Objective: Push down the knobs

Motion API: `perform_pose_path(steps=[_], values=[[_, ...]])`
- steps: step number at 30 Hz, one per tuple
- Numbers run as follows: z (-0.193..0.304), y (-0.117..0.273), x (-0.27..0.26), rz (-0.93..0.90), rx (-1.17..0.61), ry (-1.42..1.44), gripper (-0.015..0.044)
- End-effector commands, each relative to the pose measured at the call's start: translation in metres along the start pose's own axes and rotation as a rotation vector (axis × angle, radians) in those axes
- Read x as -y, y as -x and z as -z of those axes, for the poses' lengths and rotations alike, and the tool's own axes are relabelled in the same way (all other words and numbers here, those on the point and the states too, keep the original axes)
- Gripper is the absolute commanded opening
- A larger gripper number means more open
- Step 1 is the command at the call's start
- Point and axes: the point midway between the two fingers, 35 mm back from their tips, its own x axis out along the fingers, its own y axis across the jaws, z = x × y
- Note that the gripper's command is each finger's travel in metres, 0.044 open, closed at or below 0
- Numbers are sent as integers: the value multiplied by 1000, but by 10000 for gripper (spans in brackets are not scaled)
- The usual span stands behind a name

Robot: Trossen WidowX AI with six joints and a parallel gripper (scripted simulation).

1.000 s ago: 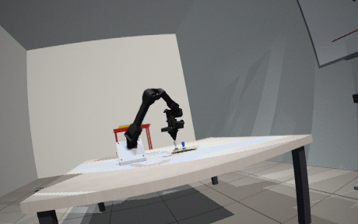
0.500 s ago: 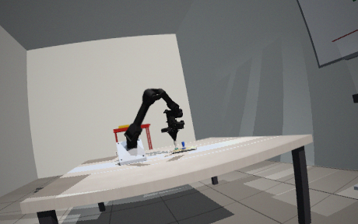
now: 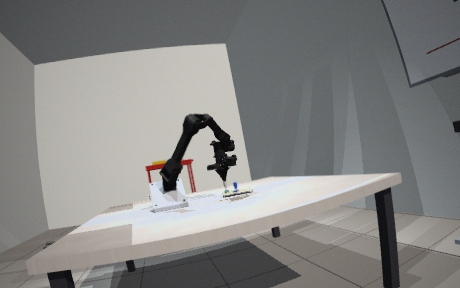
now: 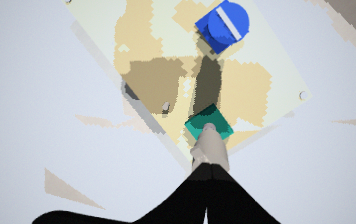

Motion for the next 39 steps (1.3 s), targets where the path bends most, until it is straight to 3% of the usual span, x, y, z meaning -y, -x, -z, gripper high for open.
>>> perform_pose_path(steps=[1,39], values=[[0,-1,1,2,3,2,0],[0,-15,1,3,4,1,0]])
